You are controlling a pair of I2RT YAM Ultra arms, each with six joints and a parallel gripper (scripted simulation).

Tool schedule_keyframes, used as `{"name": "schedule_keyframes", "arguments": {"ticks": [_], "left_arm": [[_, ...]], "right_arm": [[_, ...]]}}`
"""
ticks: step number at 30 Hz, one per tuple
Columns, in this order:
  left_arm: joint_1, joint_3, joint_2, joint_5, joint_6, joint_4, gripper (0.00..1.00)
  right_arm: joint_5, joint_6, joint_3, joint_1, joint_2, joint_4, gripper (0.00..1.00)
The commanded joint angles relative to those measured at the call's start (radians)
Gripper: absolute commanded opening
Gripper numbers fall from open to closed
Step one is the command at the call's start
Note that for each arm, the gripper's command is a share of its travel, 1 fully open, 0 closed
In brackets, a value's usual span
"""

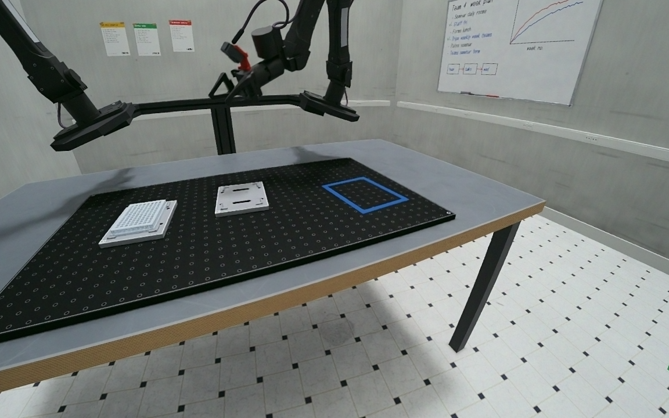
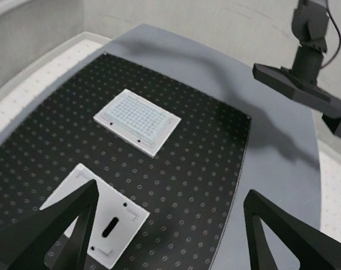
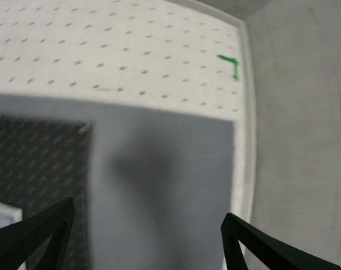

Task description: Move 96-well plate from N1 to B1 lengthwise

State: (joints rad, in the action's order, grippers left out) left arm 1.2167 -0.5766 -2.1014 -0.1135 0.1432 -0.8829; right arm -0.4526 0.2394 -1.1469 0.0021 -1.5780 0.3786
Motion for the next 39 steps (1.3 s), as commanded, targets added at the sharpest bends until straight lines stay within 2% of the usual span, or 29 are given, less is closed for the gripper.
{"name": "schedule_keyframes", "arguments": {"ticks": [1,6,10,12,16,23,30,39], "left_arm": [[0.057,0.059,0.080,-0.089,0.091,-0.003,1.00],[0.104,0.105,0.147,-0.128,0.120,0.000,1.00],[0.122,0.123,0.173,-0.135,0.123,0.002,1.00],[0.122,0.123,0.173,-0.135,0.123,0.002,1.00],[0.124,0.125,0.177,-0.136,0.123,0.003,1.00],[0.124,0.125,0.177,-0.132,0.120,0.003,1.00],[0.124,0.125,0.177,-0.132,0.120,0.003,1.00],[0.118,0.114,0.169,-0.128,0.116,0.004,1.00]], "right_arm": [[0.058,-0.085,0.154,0.077,0.081,-0.067,1.00],[0.099,-0.179,0.400,0.205,0.123,-0.169,1.00],[0.135,-0.268,0.584,0.339,0.090,-0.276,1.00],[0.135,-0.268,0.584,0.339,0.090,-0.276,1.00],[0.142,-0.335,0.671,0.442,0.032,-0.379,1.00],[0.148,-0.395,0.738,0.547,-0.091,-0.503,1.00],[0.143,-0.406,0.752,0.578,-0.145,-0.545,1.00],[0.139,-0.396,0.754,0.580,-0.151,-0.536,1.00]]}}
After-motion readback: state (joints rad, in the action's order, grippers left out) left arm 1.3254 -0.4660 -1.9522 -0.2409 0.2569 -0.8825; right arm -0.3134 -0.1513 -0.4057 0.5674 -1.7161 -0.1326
